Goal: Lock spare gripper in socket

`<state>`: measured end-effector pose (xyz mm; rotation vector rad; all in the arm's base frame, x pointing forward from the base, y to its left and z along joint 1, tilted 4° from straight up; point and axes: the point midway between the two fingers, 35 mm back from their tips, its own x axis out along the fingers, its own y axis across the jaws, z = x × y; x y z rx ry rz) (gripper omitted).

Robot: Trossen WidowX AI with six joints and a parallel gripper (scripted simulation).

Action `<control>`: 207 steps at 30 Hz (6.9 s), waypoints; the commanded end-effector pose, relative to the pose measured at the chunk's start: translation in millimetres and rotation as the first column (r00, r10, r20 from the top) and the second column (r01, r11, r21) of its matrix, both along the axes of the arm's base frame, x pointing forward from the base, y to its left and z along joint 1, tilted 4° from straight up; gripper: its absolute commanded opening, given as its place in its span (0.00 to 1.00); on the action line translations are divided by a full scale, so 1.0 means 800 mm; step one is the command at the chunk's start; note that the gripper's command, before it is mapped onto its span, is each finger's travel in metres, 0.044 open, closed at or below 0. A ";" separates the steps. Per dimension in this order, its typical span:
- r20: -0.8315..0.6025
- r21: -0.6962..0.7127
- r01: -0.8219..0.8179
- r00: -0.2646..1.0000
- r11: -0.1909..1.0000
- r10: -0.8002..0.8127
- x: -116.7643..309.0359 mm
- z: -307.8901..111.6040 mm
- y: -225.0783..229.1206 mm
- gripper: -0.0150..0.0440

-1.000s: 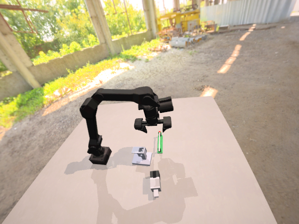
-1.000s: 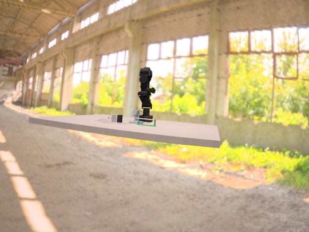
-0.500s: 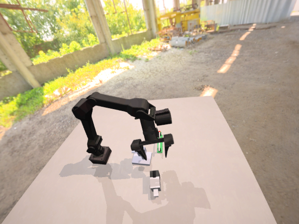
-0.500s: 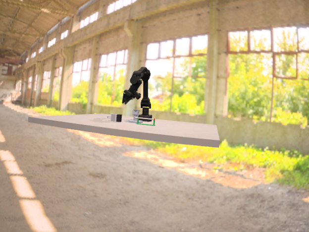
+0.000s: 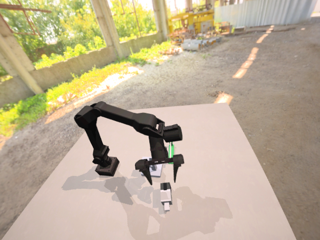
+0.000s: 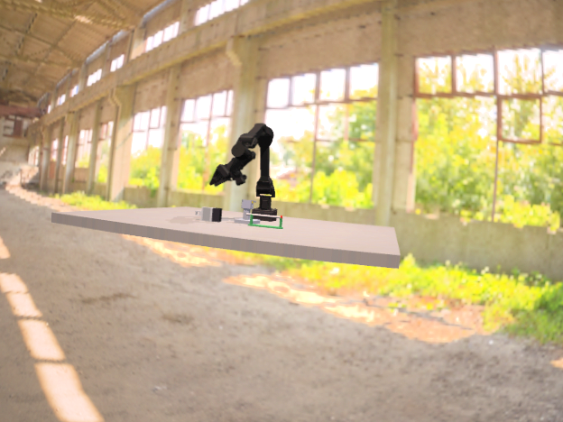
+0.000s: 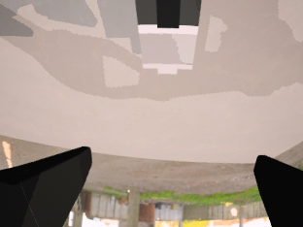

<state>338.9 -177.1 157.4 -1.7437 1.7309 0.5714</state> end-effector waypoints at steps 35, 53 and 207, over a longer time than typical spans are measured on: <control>-0.022 -0.003 -0.001 1.000 1.000 0.000 0.008 -0.133 -0.009 1.00; -0.023 -0.003 -0.001 1.000 1.000 0.000 0.009 -0.162 -0.011 1.00; 0.062 0.987 -0.142 -0.135 0.081 -0.989 -0.104 0.030 0.167 0.25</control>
